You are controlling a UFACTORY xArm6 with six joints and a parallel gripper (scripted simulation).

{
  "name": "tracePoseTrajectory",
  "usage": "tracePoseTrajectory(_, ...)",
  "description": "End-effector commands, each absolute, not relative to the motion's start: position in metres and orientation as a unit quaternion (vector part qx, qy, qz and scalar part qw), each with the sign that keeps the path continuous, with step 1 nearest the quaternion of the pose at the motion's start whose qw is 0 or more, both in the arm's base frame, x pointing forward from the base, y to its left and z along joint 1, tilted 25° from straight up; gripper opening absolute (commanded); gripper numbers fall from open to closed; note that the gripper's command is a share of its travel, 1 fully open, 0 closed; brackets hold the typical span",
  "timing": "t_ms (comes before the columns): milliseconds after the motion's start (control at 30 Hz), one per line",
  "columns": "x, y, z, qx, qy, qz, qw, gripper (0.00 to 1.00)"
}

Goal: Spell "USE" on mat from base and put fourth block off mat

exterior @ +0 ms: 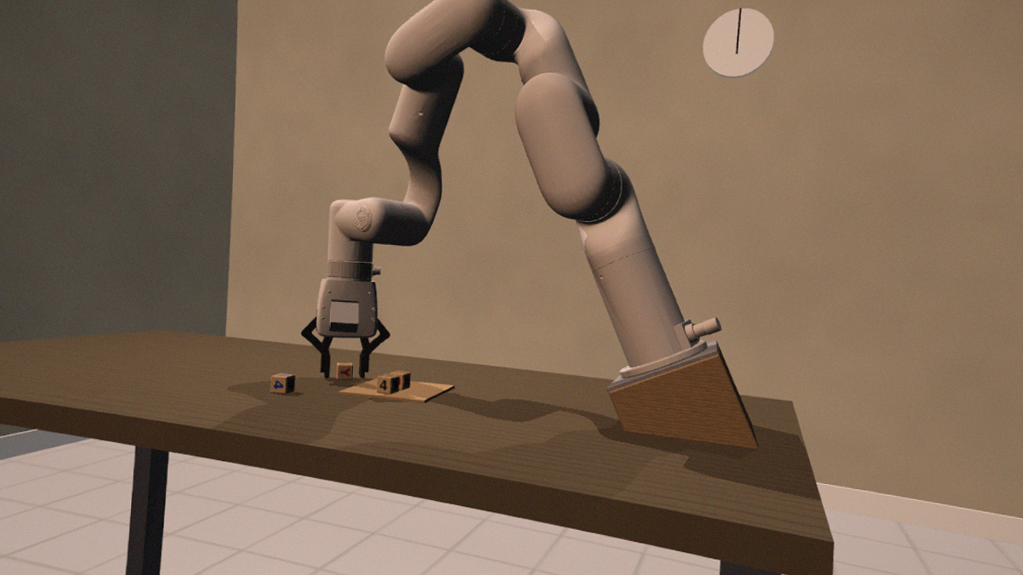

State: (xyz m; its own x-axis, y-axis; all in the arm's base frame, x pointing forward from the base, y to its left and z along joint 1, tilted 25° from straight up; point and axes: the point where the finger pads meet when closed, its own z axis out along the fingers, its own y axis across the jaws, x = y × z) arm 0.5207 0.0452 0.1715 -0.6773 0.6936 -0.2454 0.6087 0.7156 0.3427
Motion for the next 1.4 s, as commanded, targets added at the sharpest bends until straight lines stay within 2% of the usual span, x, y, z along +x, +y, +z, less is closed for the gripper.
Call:
tracePoseTrajectory(0,0.5215,0.0453,0.1732,0.358,0.908,0.118,0.183,0.42)
tracePoseTrajectory(500,0.5215,0.0453,0.1732,0.358,0.908,0.118,0.183,0.42)
tracePoseTrajectory(533,0.5215,0.0453,0.1732,0.358,0.908,0.118,0.183,0.21)
tracePoseTrajectory(1367,0.5215,0.0453,0.1732,0.358,0.908,0.118,0.183,0.21)
